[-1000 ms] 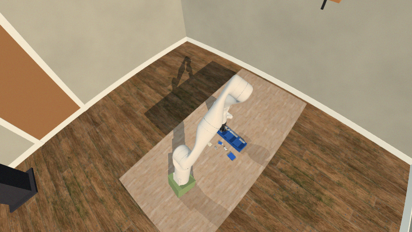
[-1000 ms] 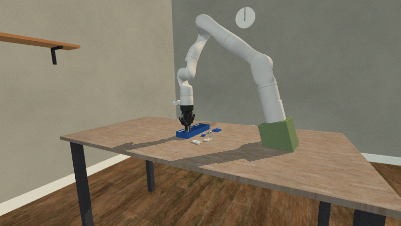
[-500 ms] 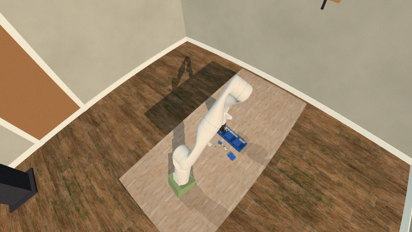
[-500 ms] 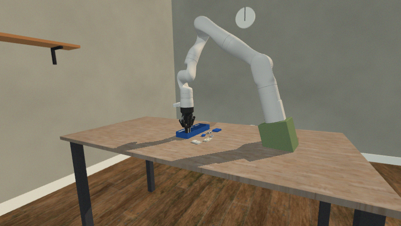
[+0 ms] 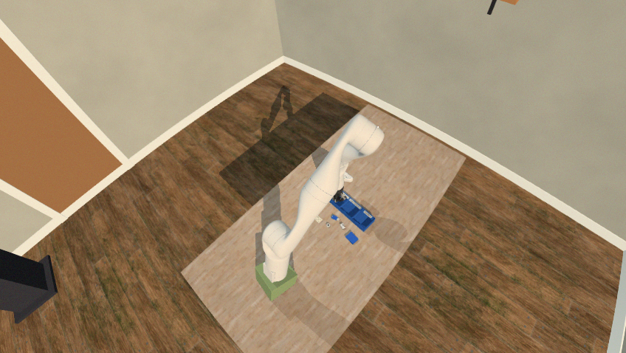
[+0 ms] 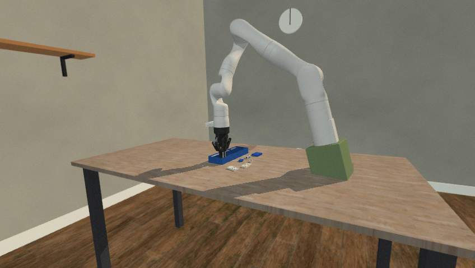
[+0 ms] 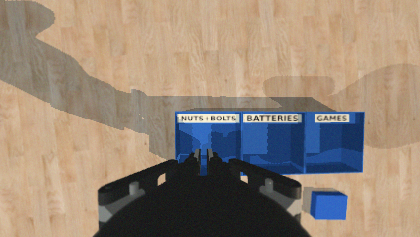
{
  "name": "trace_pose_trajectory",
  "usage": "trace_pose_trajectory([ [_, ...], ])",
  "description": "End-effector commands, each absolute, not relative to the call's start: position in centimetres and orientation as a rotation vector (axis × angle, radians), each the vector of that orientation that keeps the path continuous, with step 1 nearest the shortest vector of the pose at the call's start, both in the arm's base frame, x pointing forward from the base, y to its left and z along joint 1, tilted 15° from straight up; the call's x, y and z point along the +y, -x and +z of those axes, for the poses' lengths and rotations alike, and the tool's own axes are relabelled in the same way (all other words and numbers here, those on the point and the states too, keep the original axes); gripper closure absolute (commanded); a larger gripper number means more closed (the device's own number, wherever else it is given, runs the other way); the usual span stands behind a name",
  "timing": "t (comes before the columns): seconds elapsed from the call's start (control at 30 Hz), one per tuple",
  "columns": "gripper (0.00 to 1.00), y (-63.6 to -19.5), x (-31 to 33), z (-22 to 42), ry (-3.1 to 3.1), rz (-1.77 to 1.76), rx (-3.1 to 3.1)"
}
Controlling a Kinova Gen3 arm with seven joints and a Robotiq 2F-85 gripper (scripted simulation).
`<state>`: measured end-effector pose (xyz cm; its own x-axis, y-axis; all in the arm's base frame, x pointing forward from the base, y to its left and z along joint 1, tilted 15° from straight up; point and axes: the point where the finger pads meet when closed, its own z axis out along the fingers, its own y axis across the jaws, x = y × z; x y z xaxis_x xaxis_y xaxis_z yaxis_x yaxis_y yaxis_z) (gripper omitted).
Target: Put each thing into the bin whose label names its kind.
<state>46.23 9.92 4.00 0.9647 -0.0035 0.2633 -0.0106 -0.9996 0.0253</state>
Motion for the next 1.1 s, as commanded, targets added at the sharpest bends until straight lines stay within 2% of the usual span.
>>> trace_pose_trajectory([
  [0.0, 0.91, -46.3, 10.1, 4.0, -3.089, 0.416, -0.009],
  [1.07, 0.91, -45.8, 10.0, 5.2, -3.086, 0.410, -0.006],
])
